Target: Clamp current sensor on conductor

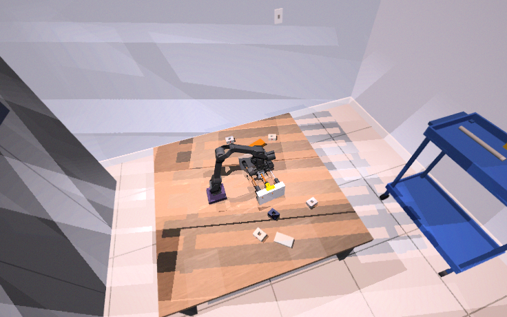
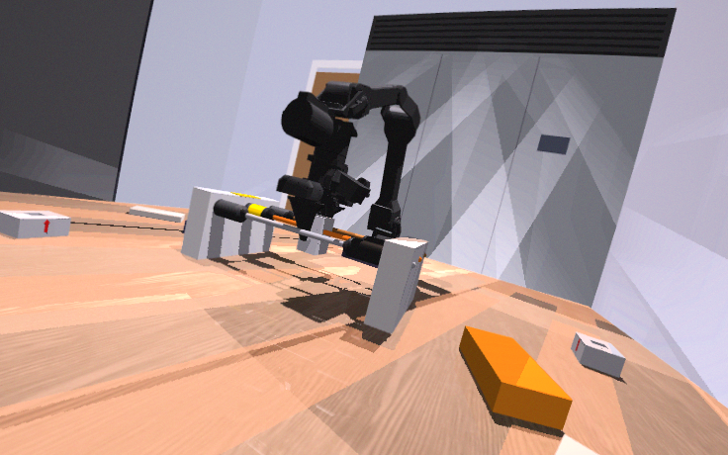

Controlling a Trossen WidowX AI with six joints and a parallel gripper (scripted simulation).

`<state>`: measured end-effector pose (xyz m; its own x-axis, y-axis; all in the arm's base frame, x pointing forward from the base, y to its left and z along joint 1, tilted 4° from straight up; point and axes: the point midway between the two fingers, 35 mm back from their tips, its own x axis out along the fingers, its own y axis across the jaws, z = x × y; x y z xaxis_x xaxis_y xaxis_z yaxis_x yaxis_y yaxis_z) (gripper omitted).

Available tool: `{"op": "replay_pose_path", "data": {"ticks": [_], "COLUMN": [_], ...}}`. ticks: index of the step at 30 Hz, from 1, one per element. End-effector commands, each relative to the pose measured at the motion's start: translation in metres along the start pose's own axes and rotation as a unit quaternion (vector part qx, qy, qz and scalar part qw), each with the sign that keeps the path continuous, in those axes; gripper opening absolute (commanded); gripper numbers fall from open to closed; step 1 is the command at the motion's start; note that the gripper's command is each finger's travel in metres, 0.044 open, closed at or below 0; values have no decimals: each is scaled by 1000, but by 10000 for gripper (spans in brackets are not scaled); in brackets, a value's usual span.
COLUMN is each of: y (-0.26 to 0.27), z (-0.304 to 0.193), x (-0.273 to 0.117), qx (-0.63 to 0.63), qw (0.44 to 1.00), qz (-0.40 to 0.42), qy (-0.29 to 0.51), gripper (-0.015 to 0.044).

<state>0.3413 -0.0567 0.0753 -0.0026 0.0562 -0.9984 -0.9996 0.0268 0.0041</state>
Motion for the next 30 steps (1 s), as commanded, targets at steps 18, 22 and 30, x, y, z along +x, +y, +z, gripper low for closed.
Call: {"op": "replay_pose_path", "data": {"ticks": [18,22,30], "y": [0,0,0], "z": [0,0,0], "x": [0,0,0], "qx": [0,0,0], "qw": [1000,1000,1000], "qz": [0,0,0], "qy": [0,0,0], "gripper": [256,256,256]}}
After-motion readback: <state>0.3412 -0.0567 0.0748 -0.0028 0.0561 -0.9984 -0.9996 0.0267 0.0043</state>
